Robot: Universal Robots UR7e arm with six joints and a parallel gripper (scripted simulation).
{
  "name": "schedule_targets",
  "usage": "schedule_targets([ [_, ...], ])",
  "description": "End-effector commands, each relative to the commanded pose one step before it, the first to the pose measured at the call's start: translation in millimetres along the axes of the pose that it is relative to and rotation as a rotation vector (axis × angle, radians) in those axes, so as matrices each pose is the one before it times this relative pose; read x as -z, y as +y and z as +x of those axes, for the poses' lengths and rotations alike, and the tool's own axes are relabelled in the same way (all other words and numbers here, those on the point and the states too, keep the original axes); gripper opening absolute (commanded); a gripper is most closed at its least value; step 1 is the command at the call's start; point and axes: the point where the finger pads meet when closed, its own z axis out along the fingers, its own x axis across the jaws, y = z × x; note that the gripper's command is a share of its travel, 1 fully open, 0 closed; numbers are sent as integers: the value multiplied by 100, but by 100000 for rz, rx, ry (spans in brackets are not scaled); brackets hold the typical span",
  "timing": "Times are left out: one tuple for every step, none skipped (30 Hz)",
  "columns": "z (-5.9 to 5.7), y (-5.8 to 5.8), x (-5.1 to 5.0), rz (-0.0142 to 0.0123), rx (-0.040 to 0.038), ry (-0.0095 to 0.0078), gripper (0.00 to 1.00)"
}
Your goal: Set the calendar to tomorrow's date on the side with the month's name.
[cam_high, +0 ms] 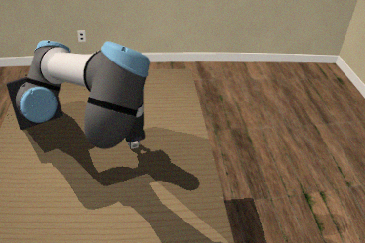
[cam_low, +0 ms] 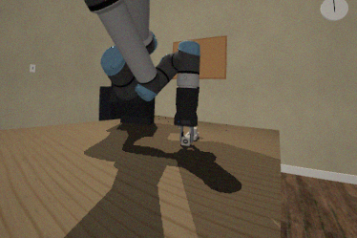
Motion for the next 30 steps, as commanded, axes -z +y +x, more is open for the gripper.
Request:
schedule_targets([
  [17,8,27,-26,-23,83,57],
  [0,0,0,0,0,0,57],
  [0,0,0,0,0,0,57],
  [0,0,0,0,0,0,57],
  [0,0,0,0,0,0,57],
  [0,0,0,0,0,0,57],
  [0,0,0,0,0,0,57],
  [0,0,0,0,0,0,57],
  [0,0,0,0,0,0,57],
  [0,0,0,0,0,0,57],
  [0,0,0,0,0,0,57],
  [0,0,0,0,0,0,57],
  [0,0,0,0,0,0,57],
  [0,0,0,0,0,0,57],
  [0,0,0,0,0,0,57],
  [0,0,0,0,0,0,57],
  [0,0,0,0,0,0,63],
  [0,0,0,0,0,0,63],
  [0,0,0,0,0,0,63],
  [0,0,0,0,0,0,63],
  [0,0,0,0,0,0,63],
  [0,0,0,0,0,0,69],
  [0,0,0,0,0,0,69],
  [0,0,0,0,0,0,69],
  [0,0,0,0,0,0,75],
  [0,0,0,0,0,0,75],
  [0,0,0,0,0,0,75],
  [0,0,0,0,0,0,81],
  [0,0,0,0,0,0,81],
  [0,0,0,0,0,0,81],
])
